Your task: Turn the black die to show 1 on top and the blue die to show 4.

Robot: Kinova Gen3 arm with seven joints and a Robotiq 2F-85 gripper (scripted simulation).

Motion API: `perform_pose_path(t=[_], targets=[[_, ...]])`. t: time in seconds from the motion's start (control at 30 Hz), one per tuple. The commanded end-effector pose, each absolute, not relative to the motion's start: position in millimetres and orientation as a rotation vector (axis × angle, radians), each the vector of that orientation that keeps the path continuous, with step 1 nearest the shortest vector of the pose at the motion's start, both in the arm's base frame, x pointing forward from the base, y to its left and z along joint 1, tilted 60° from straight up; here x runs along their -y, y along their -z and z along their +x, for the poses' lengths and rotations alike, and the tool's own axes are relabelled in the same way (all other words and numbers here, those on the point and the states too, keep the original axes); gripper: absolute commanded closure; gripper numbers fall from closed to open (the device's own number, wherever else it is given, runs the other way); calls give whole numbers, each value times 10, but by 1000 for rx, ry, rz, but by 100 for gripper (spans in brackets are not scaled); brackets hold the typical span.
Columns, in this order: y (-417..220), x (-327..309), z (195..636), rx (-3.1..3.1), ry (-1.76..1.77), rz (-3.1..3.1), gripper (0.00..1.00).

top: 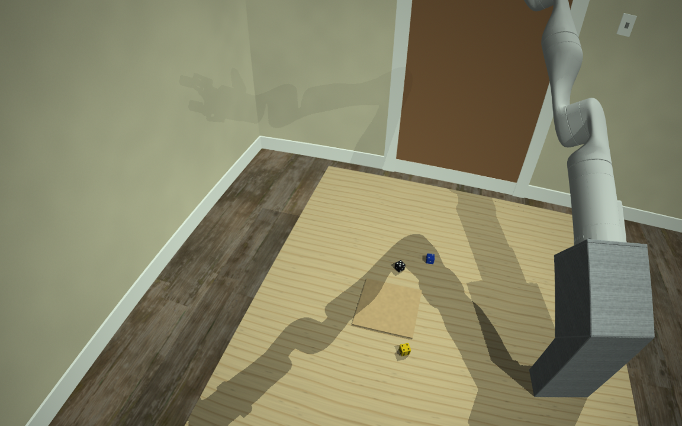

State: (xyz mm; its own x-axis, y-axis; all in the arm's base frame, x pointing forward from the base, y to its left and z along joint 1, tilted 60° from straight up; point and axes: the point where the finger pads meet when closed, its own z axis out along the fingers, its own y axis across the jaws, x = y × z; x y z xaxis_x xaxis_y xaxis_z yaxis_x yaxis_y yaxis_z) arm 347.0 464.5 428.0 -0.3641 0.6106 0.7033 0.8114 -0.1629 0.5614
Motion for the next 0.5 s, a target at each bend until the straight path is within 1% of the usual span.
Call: perform_pose_path(t=[0.0,0.03,0.07,0.1,0.17,0.2,0.23,0.27,0.33,0.43,0.47], targets=[[-3808,-4382,3766,1943,1487,-1781,0],[-3808,-4382,3766,1943,1487,-1781,0],[-3599,-4203,3916,1974,1463,-1852,0],[-3599,-4203,3916,1974,1463,-1852,0],[-3201,-3815,4171,2037,1402,-1992,0],[-3201,-3815,4171,2037,1402,-1992,0],[-3013,-3609,4275,2070,1365,-2060,0],[-3013,-3609,4275,2070,1365,-2060,0],[-2665,-3180,4438,2135,1277,-2190,0],[-2665,-3180,4438,2135,1277,-2190,0],[-2505,-2960,4498,2168,1226,-2252,0]])
